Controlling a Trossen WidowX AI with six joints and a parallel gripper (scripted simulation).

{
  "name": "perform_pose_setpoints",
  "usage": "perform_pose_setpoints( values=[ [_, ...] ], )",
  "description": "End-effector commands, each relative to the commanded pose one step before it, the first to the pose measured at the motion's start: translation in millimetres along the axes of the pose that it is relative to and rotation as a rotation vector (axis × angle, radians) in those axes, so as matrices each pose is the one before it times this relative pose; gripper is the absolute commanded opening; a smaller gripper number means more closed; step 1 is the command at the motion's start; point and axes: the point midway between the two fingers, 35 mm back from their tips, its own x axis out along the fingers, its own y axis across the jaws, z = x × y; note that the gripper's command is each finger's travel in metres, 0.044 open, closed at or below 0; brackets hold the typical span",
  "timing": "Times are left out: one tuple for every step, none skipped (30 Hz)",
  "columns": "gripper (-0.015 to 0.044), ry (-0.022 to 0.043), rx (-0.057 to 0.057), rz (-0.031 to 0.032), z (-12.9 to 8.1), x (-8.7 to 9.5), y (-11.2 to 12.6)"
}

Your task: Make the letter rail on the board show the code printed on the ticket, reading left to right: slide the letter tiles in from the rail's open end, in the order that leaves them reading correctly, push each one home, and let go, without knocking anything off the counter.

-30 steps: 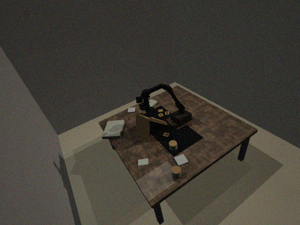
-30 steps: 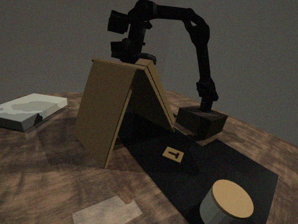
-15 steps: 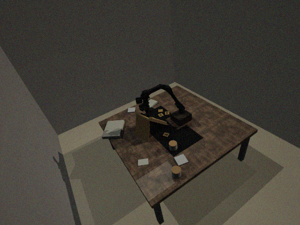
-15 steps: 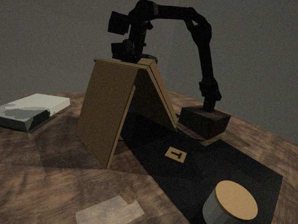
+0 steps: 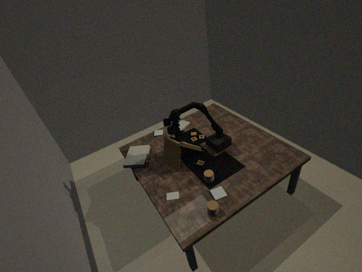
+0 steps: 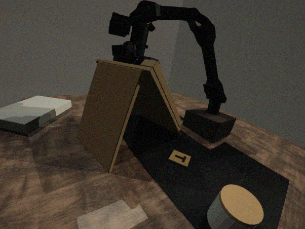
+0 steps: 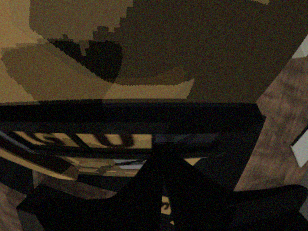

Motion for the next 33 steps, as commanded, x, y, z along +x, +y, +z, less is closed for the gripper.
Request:
perform_pose_setpoints(
  values=[
    [0.0, -0.00008, 0.0026, -0.00367, 2.66, 2.24, -1.04],
    [0.0, -0.00004, 0.0, 0.0, 0.34, 0.35, -0.03],
    [0.0, -0.00004, 0.0, 0.0, 0.34, 0.35, -0.02],
    [0.0, -0.00004, 0.0, 0.0, 0.34, 0.36, -0.02],
    [0.0, -0.00004, 0.0, 0.0, 0.34, 0.36, -0.02],
    [0.0, -0.00004, 0.0, 0.0, 0.34, 0.36, -0.02],
    [0.0, -0.00004, 0.0, 0.0, 0.34, 0.36, -0.02],
    [0.0, -0.00004, 0.0, 0.0, 0.34, 0.36, -0.02],
    [0.0, -0.00003, 0.0, 0.0, 0.33, 0.36, -0.02],
    [0.0, -0.00003, 0.0, 0.0, 0.33, 0.36, -0.02],
    [0.0, -0.00003, 0.0, 0.0, 0.33, 0.36, -0.02],
    [0.0, -0.00003, 0.0, 0.0, 0.33, 0.36, -0.02],
    [0.0, -0.00003, 0.0, 0.0, 0.33, 0.36, -0.02],
    [0.0, -0.00003, 0.0, 0.0, 0.33, 0.36, -0.02],
    [0.0, -0.00003, 0.0, 0.0, 0.33, 0.36, -0.02],
    [0.0, -0.00003, 0.0, 0.0, 0.3, 0.33, -0.01],
    [0.0, -0.00002, 0.0, 0.0, 0.21, 0.24, -0.01],
    [0.0, -0.00001, 0.0, 0.0, 0.08, 0.08, 0.0],
    [0.0, 0.00001, 0.0, 0.00001, -0.07, -0.07, 0.05],
    [0.0, 0.00001, 0.0, 0.00001, -0.12, -0.11, 0.1],
    [0.0, 0.00002, 0.0, 0.00002, -0.15, -0.14, 0.16],
    [0.0, 0.00002, 0.0, 0.00002, -0.17, -0.16, 0.21],
    [0.0, 0.00002, 0.0, 0.00003, -0.21, -0.2, 0.3],
    [0.0, 0.00002, 0.0, 0.00004, -0.22, -0.22, 0.36],
    [0.0, 0.00002, 0.0, 0.00004, -0.21, -0.22, 0.4],
    [0.0, 0.00002, 0.0, 0.00005, -0.24, -0.25, 0.5],
    [0.0, 0.00002, 0.0, 0.00005, -0.22, -0.22, 0.51],
    [0.0, 0.00002, 0.0, 0.00005, -0.18, -0.18, 0.48],
    [0.0, 0.00002, 0.0, 0.00006, -0.18, -0.16, 0.55],
    [0.0, 0.00001, 0.0, 0.00005, -0.14, -0.11, 0.5],
    [0.0, 0.00001, 0.0, 0.00004, -0.11, -0.05, 0.42],
    [0.0, 0.00001, 0.0, 0.00004, -0.08, -0.01, 0.37],
    [0.0, 0.00001, 0.0, 0.00004, -0.06, 0.02, 0.34]
  ],
)
